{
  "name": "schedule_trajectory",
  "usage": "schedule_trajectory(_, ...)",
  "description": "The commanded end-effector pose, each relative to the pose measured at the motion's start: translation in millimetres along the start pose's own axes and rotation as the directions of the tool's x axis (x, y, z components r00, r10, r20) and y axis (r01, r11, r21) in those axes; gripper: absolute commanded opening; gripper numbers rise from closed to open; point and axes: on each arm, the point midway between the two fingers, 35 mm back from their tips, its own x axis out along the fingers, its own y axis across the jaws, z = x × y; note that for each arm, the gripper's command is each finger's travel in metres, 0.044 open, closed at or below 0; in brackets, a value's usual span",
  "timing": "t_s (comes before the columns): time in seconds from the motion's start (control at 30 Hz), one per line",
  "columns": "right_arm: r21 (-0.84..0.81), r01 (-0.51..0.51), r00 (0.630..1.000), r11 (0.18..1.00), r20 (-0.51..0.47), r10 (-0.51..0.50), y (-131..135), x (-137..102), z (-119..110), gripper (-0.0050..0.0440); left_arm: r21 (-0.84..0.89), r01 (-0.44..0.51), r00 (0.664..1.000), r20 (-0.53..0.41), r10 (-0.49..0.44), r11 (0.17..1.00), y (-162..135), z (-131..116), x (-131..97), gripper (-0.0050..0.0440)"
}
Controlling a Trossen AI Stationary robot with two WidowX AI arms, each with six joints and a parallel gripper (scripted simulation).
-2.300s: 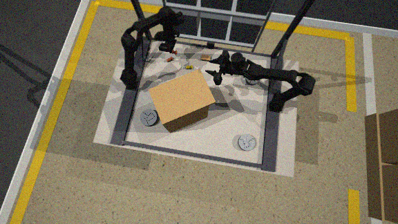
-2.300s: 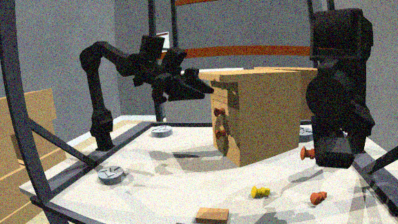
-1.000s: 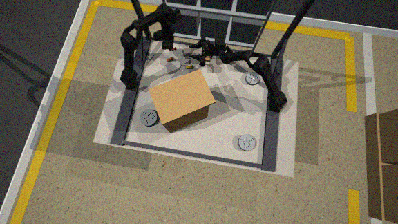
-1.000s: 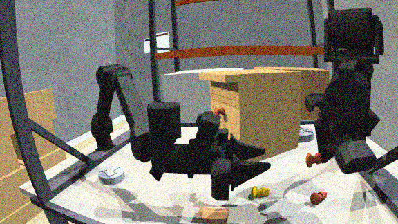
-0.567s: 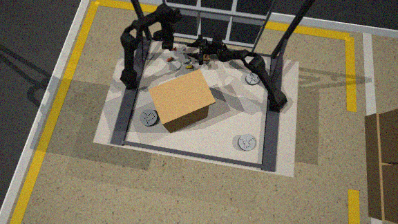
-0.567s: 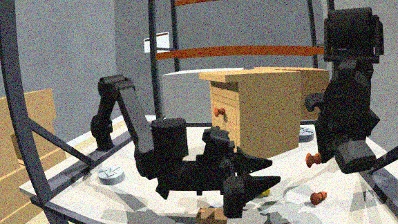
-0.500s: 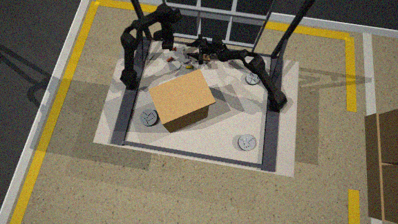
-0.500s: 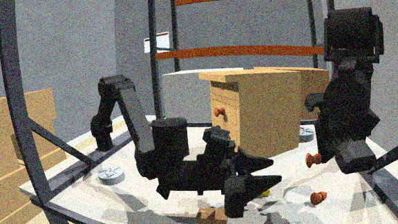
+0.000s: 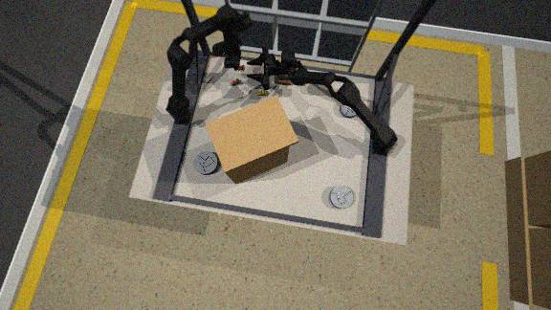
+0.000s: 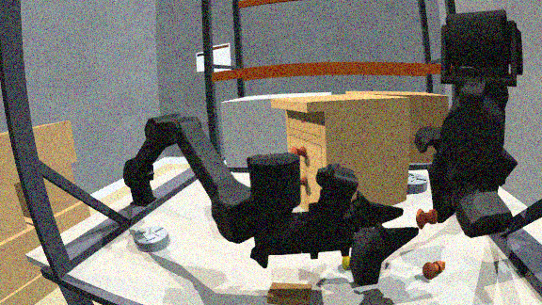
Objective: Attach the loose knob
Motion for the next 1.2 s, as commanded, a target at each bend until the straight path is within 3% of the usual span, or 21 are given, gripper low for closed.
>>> schedule_trajectory(0.0, 0.009, 0.023, 0.999, 1.000, -0.024, -0.023, 3, -10, -2, 0.0015, -0.029, 0.006, 0.999, 0.035, -0.005, 1.000, -7, 25, 20, 0.0290)
schedule_trajectory(0.2, 0.009, 0.023, 0.999, 1.000, -0.024, -0.023, 3, -10, -2, 0.0015, -0.029, 0.006, 0.999, 0.036, -0.005, 1.000, -7, 26, 26, 0.0290)
schedule_trajectory(0.33, 0.009, 0.023, 0.999, 1.000, -0.024, -0.023, 3, -10, -2, 0.0015, -0.028, 0.007, 0.999, 0.035, -0.006, 1.000, -8, 26, 25, 0.0194)
schedule_trajectory(0.4, 0.009, 0.023, 0.999, 1.000, -0.024, -0.023, 3, -10, -2, 0.0015, -0.028, 0.007, 0.999, 0.035, -0.006, 1.000, -8, 26, 25, 0.0194)
schedule_trajectory(0.43, 0.009, 0.023, 0.999, 1.000, -0.024, -0.023, 3, -10, -2, 0.0015, -0.040, 0.007, 0.999, 0.049, -0.005, 0.999, -8, 38, 25, 0.0188)
schedule_trajectory(0.87, 0.009, 0.023, 0.999, 1.000, -0.024, -0.023, 3, -10, -2, 0.0015, -0.042, 0.005, 0.999, 0.052, -0.003, 0.999, -7, 40, 25, 0.0004)
schedule_trajectory(1.0, 0.009, 0.023, 0.999, 1.000, -0.024, -0.023, 3, -10, -2, 0.0015, -0.042, 0.005, 0.999, 0.052, -0.003, 0.999, -7, 40, 25, 0.0000)
schedule_trajectory(1.07, 0.009, 0.023, 0.999, 1.000, -0.024, -0.023, 3, -10, -2, 0.0015, -0.042, 0.005, 0.999, 0.052, -0.003, 0.999, -7, 40, 25, 0.0048)
schedule_trajectory(1.17, 0.009, 0.023, 0.999, 1.000, -0.024, -0.023, 3, -10, -2, 0.0087, -0.035, 0.005, 0.999, 0.043, -0.004, 0.999, -7, 35, 24, 0.0082)
